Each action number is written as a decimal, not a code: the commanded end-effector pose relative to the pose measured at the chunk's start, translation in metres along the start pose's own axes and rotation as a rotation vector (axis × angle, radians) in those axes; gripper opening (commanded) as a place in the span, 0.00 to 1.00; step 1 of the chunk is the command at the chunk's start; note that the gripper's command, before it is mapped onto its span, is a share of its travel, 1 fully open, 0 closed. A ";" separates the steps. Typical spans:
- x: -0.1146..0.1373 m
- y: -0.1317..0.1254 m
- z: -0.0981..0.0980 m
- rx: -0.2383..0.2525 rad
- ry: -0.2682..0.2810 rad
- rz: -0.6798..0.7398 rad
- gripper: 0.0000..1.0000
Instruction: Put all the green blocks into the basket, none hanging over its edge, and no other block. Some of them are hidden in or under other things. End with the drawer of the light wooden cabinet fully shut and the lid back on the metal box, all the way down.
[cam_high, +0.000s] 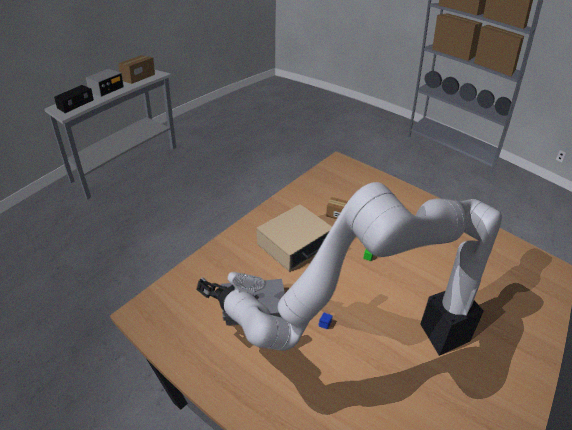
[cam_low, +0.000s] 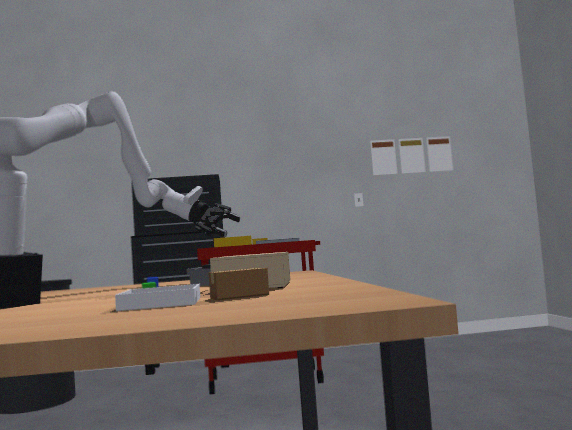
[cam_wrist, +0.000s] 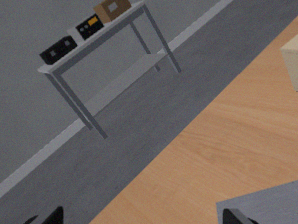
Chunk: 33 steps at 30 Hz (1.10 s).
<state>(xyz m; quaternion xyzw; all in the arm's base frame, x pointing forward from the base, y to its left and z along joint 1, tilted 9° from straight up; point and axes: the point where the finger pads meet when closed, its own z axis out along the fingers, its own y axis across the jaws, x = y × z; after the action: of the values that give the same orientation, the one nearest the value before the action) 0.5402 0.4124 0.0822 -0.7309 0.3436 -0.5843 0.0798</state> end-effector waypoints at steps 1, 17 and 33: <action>0.001 -0.001 0.000 0.001 0.000 0.002 1.00; 0.001 -0.001 0.000 0.001 0.000 0.002 1.00; 0.021 -0.010 0.027 0.020 -0.033 -0.042 0.10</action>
<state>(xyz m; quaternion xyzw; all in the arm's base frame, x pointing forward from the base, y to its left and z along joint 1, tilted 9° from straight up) 0.5647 0.4015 0.0925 -0.7437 0.3253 -0.5786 0.0790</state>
